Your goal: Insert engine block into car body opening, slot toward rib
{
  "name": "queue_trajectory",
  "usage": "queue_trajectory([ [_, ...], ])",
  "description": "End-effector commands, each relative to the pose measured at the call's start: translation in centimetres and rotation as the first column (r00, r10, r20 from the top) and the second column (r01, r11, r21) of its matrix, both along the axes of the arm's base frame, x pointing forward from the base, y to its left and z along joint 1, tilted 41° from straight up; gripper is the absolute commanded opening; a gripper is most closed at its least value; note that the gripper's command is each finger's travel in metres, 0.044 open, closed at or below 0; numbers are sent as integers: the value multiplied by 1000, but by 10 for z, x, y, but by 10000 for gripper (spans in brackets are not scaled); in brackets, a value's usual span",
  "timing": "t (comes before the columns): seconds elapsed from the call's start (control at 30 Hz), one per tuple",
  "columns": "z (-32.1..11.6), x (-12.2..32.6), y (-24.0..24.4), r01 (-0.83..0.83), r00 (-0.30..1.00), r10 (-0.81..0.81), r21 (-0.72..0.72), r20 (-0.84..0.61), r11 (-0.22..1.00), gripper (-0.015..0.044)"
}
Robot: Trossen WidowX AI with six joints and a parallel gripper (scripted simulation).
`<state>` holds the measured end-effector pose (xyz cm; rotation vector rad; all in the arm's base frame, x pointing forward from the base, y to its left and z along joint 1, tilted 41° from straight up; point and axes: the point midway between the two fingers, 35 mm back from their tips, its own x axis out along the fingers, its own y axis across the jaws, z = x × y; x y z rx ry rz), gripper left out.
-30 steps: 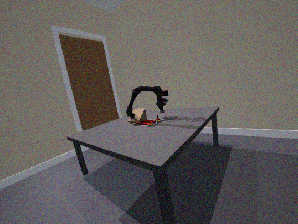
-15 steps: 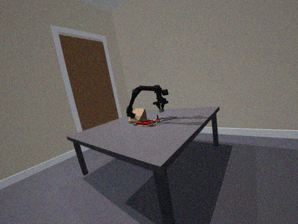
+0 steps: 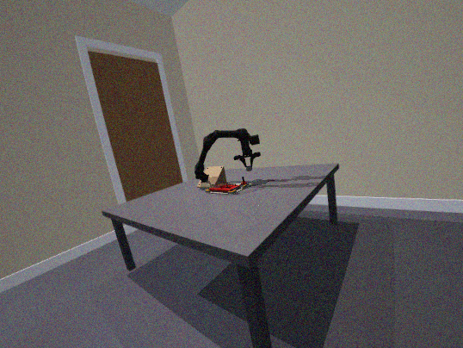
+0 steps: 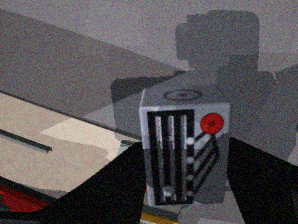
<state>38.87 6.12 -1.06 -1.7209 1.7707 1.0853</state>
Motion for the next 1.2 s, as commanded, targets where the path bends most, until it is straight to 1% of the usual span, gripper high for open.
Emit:
queue_trajectory([
  [0.0, 4, 2, 4, -129, 987, 132, 32, -97, 991, 0],
  [0.27, 8, 2, 8, -325, 905, 341, 104, -254, 940, 0],
  [0.53, 13, 2, 11, -491, 755, 531, 206, -385, 847, 0],
  [0.87, 18, 2, 15, -634, 490, 717, 362, -496, 683, 0],
  [1.17, 24, 1, 19, -691, 202, 821, 516, -535, 506, 0],
])
